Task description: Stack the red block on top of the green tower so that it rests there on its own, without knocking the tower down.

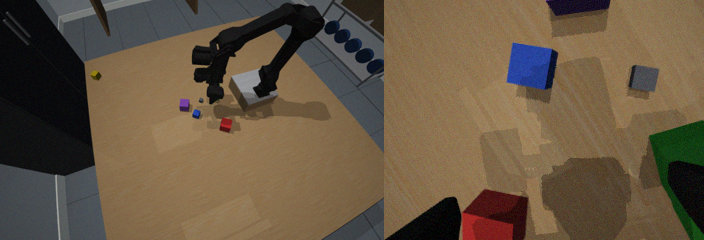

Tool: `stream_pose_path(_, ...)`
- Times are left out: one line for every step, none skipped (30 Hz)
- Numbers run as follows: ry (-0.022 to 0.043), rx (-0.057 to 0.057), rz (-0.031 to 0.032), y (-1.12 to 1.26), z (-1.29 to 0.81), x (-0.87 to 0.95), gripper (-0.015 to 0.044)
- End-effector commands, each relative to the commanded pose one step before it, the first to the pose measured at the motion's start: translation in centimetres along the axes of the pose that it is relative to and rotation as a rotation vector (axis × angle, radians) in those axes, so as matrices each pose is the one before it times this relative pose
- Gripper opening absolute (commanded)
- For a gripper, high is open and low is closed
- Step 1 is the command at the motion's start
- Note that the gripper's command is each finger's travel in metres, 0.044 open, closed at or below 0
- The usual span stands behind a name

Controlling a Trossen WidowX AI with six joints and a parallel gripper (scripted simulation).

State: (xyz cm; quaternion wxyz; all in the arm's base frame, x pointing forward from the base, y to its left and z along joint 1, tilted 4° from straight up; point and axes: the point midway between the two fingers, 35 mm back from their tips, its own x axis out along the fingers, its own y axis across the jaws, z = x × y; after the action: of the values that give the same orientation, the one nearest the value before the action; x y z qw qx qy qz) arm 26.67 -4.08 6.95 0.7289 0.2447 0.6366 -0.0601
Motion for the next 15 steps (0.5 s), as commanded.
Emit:
stream_pose_path(0.03771,0.0374,-0.04201,2.158,-0.956,0.339,0.044)
stream_pose_path(0.00851,0.0102,-0.00989,0.456,-0.295,0.088,0.044)
stream_pose_path(0.00794,0.0101,-0.01023,0.446,-0.308,0.082,0.044)
stream_pose_path(0.00735,0.01,-0.01054,0.436,-0.319,0.076,0.044)
stream_pose_path(0.00674,0.0099,-0.01083,0.425,-0.331,0.07,0.044)
stream_pose_path(0.00614,0.0079,-0.01062,0.402,-0.347,0.067,0.044)
stream_pose_path(0.00558,0.0078,-0.01084,0.391,-0.357,0.062,0.044)
stream_pose_path(0.005,0.0077,-0.01103,0.38,-0.366,0.056,0.044)
stream_pose_path(0.00442,0.0076,-0.0112,0.368,-0.374,0.051,0.044)
stream_pose_path(0.00383,0.0075,-0.01134,0.357,-0.382,0.045,0.044)
stream_pose_path(0.00324,0.0075,-0.01145,0.345,-0.39,0.04,0.044)
stream_pose_path(0.00264,0.0074,-0.01154,0.333,-0.398,0.034,0.044)
stream_pose_path(0.00204,0.0073,-0.0116,0.321,-0.405,0.029,0.044)
stream_pose_path(0.00144,0.0072,-0.01164,0.309,-0.411,0.023,0.044)
stream_pose_path(0.00075,0.0077,-0.01155,0.293,-0.409,0.015,0.044)
